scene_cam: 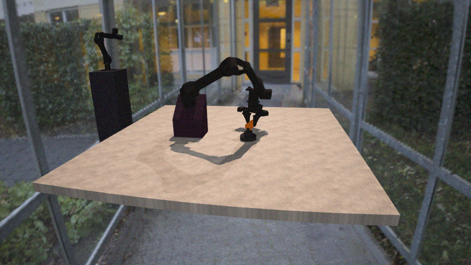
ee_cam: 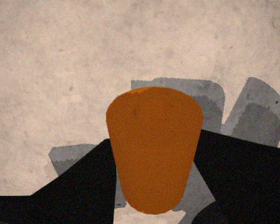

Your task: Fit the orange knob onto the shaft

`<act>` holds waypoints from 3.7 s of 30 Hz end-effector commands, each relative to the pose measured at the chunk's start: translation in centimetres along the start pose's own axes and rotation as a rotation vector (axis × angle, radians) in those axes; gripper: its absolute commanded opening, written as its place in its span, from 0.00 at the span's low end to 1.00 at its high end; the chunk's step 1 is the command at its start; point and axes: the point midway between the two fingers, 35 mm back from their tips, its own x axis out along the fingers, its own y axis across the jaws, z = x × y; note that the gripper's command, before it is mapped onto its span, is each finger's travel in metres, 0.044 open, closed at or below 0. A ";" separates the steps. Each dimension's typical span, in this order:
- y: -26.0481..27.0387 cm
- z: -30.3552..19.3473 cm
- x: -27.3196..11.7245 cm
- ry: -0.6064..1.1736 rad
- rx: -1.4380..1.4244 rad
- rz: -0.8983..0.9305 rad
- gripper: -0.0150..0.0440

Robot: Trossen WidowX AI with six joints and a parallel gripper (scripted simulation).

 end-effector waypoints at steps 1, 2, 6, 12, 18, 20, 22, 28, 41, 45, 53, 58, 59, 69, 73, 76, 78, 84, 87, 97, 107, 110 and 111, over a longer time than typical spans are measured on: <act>0.0 -0.5 -0.2 -0.076 0.000 0.004 0.56; 0.0 -0.6 -0.2 -0.091 0.000 0.004 0.56; 0.0 -0.9 -0.3 -0.152 0.000 0.004 0.56; 0.0 -1.5 -0.4 -0.241 -0.001 0.005 0.56; 0.0 -2.0 -0.5 -0.327 -0.001 0.005 0.56; 0.0 -2.2 -0.5 -0.355 -0.002 0.005 0.56; 0.0 -2.4 -0.5 -0.383 -0.002 0.005 0.56; 0.1 -2.9 -0.5 -0.466 -0.002 0.006 0.56; 0.1 -4.1 -0.3 -0.639 -0.004 0.007 0.56; 0.1 -4.4 -0.2 -0.691 -0.004 0.007 0.56; 0.1 -5.1 0.0 -0.793 -0.005 0.008 0.56; 0.1 -5.4 0.2 -0.855 -0.005 0.008 0.56; 0.1 -5.5 0.2 -0.867 -0.005 0.009 0.56; 0.2 -6.2 0.6 -0.988 -0.006 0.010 0.56; 0.2 -6.2 0.6 -0.989 -0.007 0.011 0.56; 0.2 -6.2 0.5 -0.940 -0.006 0.009 0.56; 0.2 -6.1 0.5 -0.972 -0.009 0.009 0.65; 0.2 -6.1 0.5 -0.972 -0.009 0.009 0.69; 0.2 -6.1 0.5 -0.972 -0.009 0.009 0.69; 0.2 -6.1 0.5 -0.972 -0.009 0.009 0.69; 0.2 -6.1 0.5 -0.972 -0.009 0.009 0.87; 0.2 -6.1 0.5 -0.972 -0.009 0.009 1.00; 0.2 -6.1 0.5 -0.972 -0.009 0.009 1.00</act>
